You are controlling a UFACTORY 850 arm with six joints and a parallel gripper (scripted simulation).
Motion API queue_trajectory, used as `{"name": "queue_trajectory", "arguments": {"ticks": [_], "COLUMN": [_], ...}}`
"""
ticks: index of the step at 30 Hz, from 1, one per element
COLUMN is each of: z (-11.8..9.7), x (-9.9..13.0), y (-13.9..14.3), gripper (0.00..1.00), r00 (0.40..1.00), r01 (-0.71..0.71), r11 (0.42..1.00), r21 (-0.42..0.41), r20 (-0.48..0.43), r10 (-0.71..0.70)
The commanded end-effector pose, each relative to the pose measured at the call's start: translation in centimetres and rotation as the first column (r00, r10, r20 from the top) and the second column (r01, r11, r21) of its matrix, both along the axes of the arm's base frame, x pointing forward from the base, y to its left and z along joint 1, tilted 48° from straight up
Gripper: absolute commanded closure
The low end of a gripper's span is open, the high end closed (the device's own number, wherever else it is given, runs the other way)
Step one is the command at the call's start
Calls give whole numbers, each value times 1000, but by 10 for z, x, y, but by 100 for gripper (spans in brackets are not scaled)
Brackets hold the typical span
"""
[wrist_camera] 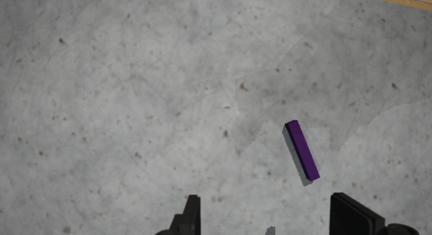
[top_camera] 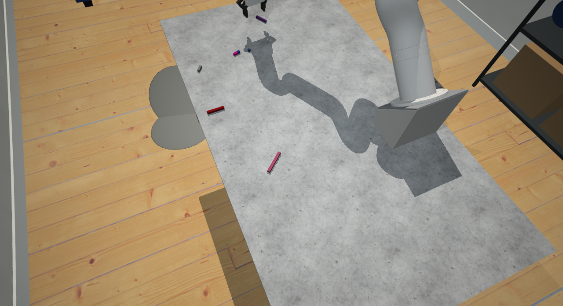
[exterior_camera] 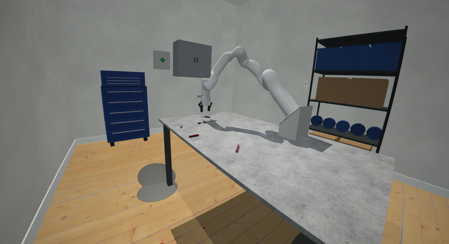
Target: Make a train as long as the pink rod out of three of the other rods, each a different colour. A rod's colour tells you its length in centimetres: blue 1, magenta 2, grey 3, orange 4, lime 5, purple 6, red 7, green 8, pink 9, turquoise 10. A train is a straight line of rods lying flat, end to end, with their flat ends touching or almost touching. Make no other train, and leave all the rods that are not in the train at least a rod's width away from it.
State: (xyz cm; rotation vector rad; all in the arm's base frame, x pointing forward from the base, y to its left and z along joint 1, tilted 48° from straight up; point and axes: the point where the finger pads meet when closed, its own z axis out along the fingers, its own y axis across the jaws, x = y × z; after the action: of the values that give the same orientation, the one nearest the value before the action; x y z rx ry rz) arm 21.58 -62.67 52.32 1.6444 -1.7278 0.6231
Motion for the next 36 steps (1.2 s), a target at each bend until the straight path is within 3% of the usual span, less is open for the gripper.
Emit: {"name": "queue_trajectory", "arguments": {"ticks": [1,11,19,20,36], "z": [12,27,29,29,29], "x": [-20,-46,-51,-51,-51], "y": [-6,-13,-14,-14,-14], "gripper": [0,0,0,76,76], "r00": [987,938,925,925,925], "r01": [-115,-235,-256,-256,-256], "r11": [992,968,962,962,962], "r21": [52,88,97,97,97], "r20": [-106,-241,-265,-265,-265], "r10": [120,250,273,273,273]}}
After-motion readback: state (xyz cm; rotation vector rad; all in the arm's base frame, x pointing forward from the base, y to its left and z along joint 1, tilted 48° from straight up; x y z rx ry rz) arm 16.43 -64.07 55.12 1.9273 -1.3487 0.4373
